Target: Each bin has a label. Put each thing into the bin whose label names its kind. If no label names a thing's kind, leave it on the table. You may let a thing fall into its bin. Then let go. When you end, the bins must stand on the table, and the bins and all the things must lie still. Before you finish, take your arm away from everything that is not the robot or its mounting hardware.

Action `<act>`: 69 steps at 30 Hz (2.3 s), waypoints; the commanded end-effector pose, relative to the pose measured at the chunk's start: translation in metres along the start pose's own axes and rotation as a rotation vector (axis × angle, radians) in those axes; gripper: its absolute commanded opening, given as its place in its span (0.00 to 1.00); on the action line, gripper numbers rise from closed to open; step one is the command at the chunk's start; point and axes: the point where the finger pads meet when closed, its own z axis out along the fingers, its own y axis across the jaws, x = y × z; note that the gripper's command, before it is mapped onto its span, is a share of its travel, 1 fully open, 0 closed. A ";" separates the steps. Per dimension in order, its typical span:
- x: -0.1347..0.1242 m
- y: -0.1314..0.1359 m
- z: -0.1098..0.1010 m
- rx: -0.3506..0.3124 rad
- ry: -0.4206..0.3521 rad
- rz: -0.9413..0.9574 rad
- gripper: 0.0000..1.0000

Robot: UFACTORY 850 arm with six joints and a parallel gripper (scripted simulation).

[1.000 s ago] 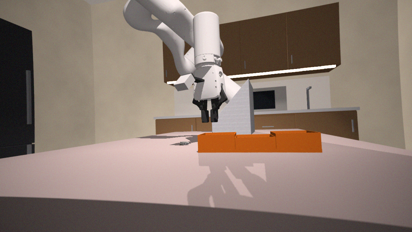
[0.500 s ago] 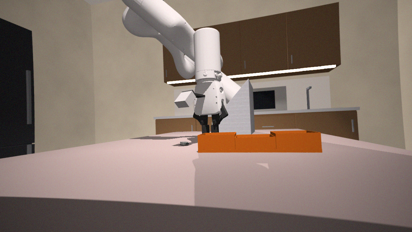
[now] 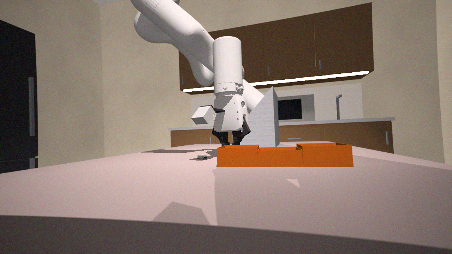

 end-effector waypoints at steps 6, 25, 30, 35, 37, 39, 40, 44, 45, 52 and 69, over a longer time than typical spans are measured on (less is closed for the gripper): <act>0.001 0.000 0.001 0.001 0.001 0.000 0.29; 0.001 0.000 0.001 0.001 0.001 0.000 0.00; 0.001 0.000 0.001 0.001 0.001 0.000 0.00; 0.001 0.000 0.001 0.001 0.001 0.000 0.00; 0.001 0.000 0.001 0.001 0.001 0.000 0.00; 0.001 0.000 0.001 0.001 0.001 0.000 0.00; 0.001 0.000 0.001 0.001 0.001 0.000 0.00; 0.001 0.000 -0.002 0.001 0.001 0.000 0.00; 0.001 0.000 -0.006 0.001 0.001 0.000 0.00; 0.001 0.000 -0.029 0.001 0.001 0.000 0.00; 0.001 0.000 -0.059 0.001 0.001 0.001 0.00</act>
